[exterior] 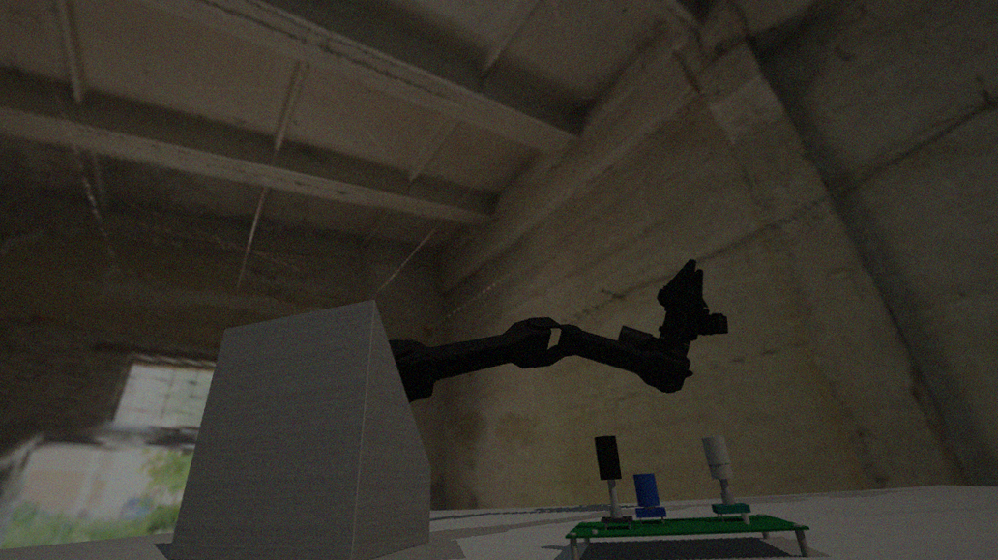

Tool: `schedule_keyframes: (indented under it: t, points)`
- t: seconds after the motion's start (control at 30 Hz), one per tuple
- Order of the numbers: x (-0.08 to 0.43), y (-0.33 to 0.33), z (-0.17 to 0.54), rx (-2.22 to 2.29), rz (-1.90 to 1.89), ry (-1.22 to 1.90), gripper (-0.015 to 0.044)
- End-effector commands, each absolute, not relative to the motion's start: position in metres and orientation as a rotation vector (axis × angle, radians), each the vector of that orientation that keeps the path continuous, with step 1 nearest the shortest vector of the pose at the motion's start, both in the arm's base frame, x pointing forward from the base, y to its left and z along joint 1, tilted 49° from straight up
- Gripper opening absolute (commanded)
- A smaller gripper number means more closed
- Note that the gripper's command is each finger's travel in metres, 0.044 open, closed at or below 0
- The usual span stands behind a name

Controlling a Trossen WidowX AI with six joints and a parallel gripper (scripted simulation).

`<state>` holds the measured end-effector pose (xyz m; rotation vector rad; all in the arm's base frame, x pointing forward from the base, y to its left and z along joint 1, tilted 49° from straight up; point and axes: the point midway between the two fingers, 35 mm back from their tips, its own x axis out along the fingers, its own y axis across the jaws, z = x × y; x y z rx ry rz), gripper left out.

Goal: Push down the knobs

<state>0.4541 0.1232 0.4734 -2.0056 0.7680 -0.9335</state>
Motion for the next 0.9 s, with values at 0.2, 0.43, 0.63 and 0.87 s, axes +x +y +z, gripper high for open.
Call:
schedule_keyframes:
  t: [0.2, 0.43, 0.63, 0.87]
  points:
    - [0.465, 0.122, 0.473, -2.19, -0.921, 0.844, 0.0216]
    - [0.48, 0.12, 0.471, -2.424, -0.894, 0.942, 0.0033]
    - [0.494, 0.119, 0.468, -2.626, -0.859, 1.025, 0.0]
    - [0.51, 0.117, 0.461, -2.862, -0.804, 1.121, 0.0]
